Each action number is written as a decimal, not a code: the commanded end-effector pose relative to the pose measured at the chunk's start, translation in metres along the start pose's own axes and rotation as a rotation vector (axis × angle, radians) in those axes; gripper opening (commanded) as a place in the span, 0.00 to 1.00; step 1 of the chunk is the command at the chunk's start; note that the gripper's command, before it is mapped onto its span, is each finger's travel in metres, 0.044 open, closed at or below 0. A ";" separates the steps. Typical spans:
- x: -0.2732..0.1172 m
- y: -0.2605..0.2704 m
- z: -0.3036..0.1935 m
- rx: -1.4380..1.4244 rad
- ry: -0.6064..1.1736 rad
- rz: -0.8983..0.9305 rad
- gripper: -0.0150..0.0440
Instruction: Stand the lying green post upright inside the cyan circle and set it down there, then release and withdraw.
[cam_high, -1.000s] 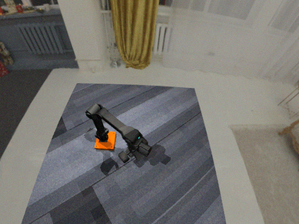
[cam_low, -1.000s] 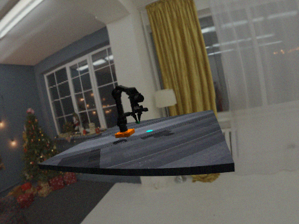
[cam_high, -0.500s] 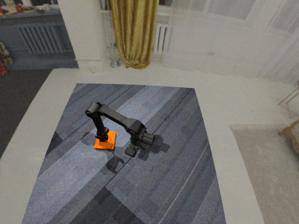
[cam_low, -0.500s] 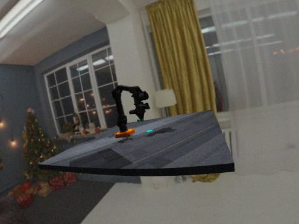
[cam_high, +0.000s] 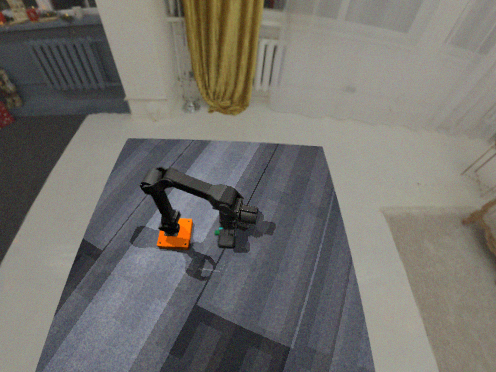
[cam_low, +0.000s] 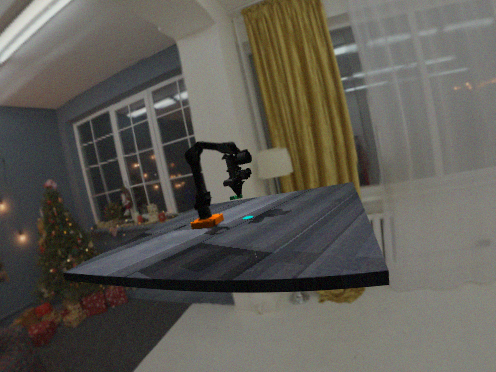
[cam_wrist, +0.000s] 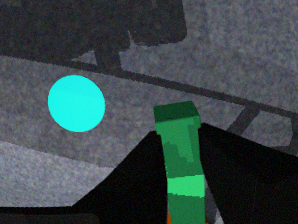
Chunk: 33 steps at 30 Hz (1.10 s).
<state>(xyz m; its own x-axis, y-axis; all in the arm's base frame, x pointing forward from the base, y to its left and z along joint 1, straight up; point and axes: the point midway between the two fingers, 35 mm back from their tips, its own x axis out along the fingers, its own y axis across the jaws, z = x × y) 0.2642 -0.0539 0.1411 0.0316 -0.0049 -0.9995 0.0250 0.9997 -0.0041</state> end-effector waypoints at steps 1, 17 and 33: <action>0.000 0.010 -0.003 -0.092 0.006 0.003 0.29; -0.005 0.058 -0.010 -0.521 0.008 0.008 0.29; -0.008 0.087 -0.019 -0.800 0.006 0.015 0.29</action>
<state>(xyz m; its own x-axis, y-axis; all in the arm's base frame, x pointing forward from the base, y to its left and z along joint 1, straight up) 0.2492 0.0327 0.1493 0.0260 0.0028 -0.9997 -0.6915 0.7222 -0.0159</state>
